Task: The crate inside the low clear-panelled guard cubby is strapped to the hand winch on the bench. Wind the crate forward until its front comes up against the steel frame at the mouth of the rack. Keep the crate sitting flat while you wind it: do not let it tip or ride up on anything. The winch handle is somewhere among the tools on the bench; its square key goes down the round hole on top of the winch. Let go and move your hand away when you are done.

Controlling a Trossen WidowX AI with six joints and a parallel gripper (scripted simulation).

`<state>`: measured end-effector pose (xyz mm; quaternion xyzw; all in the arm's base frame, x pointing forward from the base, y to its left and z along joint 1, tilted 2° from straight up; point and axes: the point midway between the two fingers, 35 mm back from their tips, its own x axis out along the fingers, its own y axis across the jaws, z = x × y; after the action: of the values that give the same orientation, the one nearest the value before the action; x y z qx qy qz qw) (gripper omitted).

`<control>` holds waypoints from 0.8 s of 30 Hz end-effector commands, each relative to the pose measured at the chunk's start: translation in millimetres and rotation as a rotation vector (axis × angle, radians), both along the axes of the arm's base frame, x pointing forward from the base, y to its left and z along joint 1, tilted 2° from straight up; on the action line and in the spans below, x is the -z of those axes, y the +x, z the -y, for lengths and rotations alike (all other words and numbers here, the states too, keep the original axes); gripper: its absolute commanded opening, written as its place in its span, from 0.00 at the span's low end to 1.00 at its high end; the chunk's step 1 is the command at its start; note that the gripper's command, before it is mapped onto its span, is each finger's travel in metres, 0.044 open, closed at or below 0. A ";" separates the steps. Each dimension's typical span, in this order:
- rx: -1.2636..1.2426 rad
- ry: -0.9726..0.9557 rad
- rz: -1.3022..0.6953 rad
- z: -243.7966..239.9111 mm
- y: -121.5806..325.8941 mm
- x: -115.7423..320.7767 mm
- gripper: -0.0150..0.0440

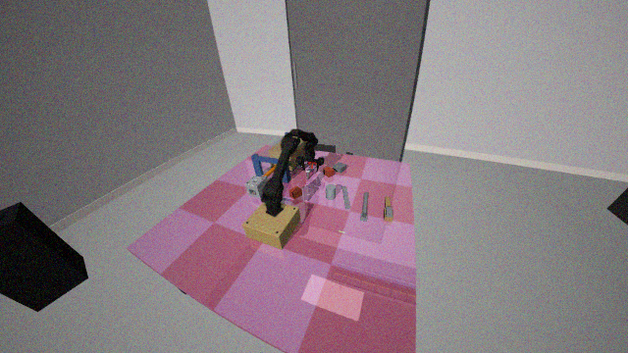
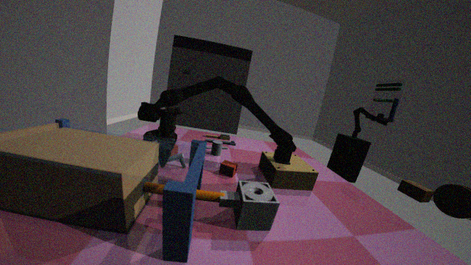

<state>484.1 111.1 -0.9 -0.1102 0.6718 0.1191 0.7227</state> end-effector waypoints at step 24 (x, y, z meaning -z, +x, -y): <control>0.000 0.000 -0.001 0.0 -0.1 1.3 0.31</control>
<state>483.8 111.2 -3.3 -0.1101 0.6729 0.1193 0.7217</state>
